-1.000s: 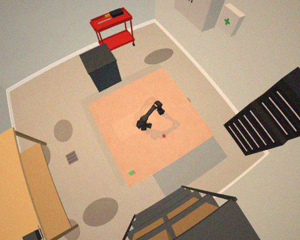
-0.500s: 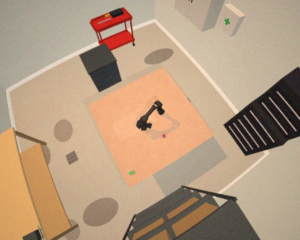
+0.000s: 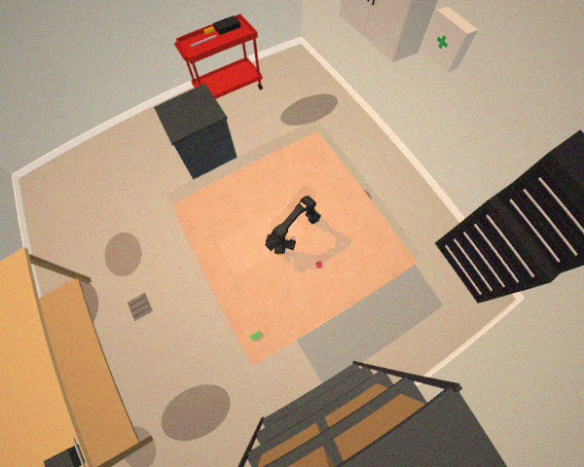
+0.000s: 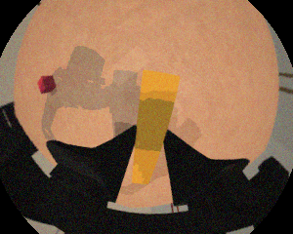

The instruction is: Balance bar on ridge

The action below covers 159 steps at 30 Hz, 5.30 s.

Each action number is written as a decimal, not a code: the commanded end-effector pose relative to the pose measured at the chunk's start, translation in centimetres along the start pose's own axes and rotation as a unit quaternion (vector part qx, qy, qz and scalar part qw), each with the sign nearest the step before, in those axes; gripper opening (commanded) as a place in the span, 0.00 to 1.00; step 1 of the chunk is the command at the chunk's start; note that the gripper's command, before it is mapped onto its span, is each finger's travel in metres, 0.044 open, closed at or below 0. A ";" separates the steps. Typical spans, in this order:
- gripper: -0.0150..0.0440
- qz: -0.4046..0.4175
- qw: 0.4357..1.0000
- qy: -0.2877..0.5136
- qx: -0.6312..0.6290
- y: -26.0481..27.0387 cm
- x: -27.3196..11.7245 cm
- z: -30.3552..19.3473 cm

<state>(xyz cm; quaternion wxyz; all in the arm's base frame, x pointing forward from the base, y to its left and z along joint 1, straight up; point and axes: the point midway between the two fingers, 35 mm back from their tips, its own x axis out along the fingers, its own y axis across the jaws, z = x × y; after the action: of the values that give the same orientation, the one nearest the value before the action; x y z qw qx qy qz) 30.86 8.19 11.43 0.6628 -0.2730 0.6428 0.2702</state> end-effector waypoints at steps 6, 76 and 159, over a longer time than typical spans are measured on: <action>0.25 0.000 1.000 0.001 0.001 0.0 0.0 0.0; 0.25 0.000 1.000 0.001 0.000 0.0 -0.1 0.0; 0.57 0.000 1.000 0.001 0.000 0.0 -0.1 0.0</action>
<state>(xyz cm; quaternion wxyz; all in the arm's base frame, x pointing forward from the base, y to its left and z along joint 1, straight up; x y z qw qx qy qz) 30.84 8.18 11.49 0.6622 -0.2729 0.6434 0.2703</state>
